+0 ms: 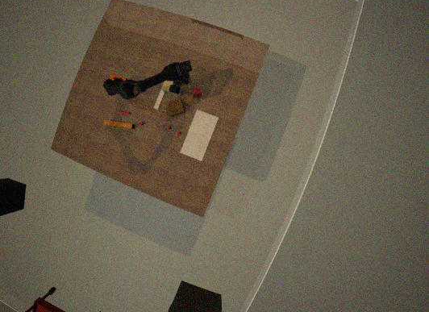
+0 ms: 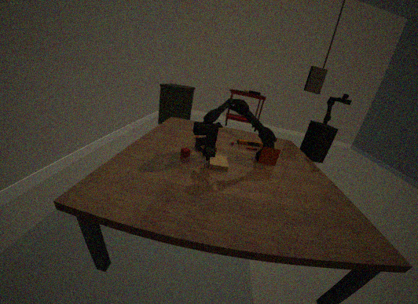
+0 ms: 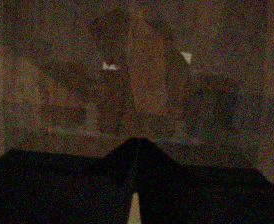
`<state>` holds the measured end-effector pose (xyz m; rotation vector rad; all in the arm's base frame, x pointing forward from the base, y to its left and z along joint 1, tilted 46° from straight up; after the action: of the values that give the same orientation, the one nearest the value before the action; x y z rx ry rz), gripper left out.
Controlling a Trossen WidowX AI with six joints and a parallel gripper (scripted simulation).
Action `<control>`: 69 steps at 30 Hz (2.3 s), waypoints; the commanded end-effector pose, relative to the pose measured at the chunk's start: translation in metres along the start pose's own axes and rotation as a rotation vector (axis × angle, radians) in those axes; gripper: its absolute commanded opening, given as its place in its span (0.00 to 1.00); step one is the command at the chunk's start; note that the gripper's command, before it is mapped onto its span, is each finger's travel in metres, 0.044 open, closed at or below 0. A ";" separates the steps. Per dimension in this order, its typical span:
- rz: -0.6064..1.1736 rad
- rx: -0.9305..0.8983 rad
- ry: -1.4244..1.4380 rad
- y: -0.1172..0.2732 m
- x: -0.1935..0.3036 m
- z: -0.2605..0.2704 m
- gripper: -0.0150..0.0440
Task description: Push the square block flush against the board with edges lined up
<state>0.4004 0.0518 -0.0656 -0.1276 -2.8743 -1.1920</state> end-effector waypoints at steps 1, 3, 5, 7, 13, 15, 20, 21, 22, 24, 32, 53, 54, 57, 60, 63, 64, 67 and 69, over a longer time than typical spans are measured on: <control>0.007 -0.002 -0.001 -0.001 -0.001 0.001 0.25; 0.007 -0.002 -0.001 -0.001 -0.004 0.000 0.25; 0.007 -0.002 -0.002 -0.001 -0.007 0.000 0.25; 0.007 -0.002 -0.002 -0.001 -0.010 0.000 0.25; 0.006 -0.002 -0.002 -0.001 -0.020 -0.001 0.25; 0.006 -0.002 -0.002 -0.001 -0.024 -0.001 0.25; 0.006 -0.002 -0.003 -0.001 -0.032 -0.002 0.25; 0.006 -0.002 -0.003 -0.001 -0.033 -0.003 0.25; 0.006 -0.002 -0.003 -0.001 -0.035 -0.003 0.25; 0.006 -0.002 -0.003 -0.001 -0.038 -0.003 0.25; 0.009 -0.003 -0.005 0.000 -0.041 -0.003 0.25; 0.000 -0.015 0.311 0.057 -0.020 0.025 0.25; -0.001 -0.016 0.344 0.058 -0.018 0.028 0.25; -0.003 -0.019 0.443 0.058 -0.011 0.036 0.25; -0.005 -0.021 0.542 0.059 -0.003 0.044 0.25; -0.007 -0.023 0.641 0.059 0.005 0.052 0.25; -0.007 -0.023 0.675 0.059 0.008 0.055 0.25; -0.008 -0.023 0.777 0.060 0.016 0.063 0.25; -0.008 -0.023 0.845 0.060 0.022 0.068 0.25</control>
<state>0.3953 0.1363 -0.0637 0.2681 -2.2215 -0.9952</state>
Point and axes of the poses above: the point midway between the two fingers, 35 mm back from their tips, its own y axis back along the fingers, its own z axis across the jaws, x = y × z, the point moved 7 cm from there along y, back along the fingers, and after that the axes turned 5 degrees about y, right-handed, at the moved point
